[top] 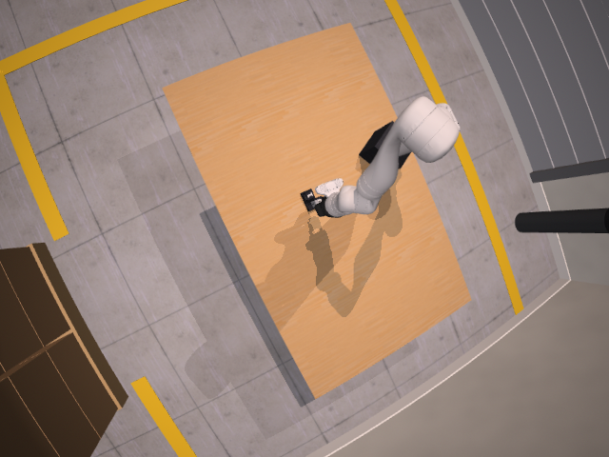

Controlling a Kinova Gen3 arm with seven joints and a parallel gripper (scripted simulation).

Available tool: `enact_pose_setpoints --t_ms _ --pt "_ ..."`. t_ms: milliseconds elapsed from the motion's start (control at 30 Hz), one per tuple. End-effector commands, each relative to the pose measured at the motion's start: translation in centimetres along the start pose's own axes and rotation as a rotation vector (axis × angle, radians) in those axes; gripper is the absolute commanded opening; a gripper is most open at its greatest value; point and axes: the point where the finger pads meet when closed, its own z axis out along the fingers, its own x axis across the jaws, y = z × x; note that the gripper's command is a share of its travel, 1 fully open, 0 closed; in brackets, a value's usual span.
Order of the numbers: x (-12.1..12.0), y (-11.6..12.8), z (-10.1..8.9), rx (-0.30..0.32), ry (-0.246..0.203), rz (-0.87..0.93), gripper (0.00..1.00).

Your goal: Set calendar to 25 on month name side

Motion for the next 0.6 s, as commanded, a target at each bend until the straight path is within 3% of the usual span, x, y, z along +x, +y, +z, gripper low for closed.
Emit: enact_pose_setpoints --t_ms 0,567 --pt "0.3 0.1 0.8 0.002 0.007 -0.005 0.6" --pt "0.3 0.1 5.1 0.002 0.007 -0.005 0.6"
